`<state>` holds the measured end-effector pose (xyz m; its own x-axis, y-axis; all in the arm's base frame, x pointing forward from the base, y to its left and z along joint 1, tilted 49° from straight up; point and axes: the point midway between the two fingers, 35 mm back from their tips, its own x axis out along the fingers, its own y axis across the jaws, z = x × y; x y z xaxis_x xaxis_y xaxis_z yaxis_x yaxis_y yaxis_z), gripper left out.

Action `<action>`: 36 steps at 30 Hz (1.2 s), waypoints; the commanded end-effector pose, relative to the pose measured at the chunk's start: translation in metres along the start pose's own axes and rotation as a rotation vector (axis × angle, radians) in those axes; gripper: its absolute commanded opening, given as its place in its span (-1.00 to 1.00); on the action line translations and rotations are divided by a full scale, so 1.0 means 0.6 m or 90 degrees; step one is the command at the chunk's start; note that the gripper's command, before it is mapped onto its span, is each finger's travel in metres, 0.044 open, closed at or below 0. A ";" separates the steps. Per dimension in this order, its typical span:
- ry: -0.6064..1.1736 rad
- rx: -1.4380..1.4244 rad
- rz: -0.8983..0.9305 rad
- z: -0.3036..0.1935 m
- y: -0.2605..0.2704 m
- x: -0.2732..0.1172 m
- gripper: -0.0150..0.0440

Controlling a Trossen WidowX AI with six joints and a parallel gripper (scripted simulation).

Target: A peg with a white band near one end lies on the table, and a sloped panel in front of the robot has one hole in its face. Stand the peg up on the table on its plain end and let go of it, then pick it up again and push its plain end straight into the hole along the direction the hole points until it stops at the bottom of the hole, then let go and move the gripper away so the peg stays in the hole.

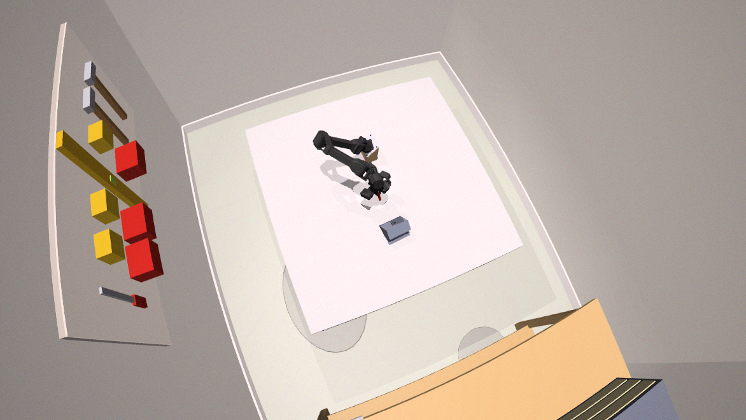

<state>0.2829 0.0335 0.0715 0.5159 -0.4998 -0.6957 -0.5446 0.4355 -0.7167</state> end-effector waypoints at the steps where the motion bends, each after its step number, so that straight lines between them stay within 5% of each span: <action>1: -0.010 -0.008 -0.001 0.003 0.004 0.003 -0.49; 36: -0.113 -0.038 -0.052 0.044 0.007 0.016 -0.49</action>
<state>0.3029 0.0492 0.0624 0.6587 -0.3980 -0.6385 -0.5272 0.3614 -0.7691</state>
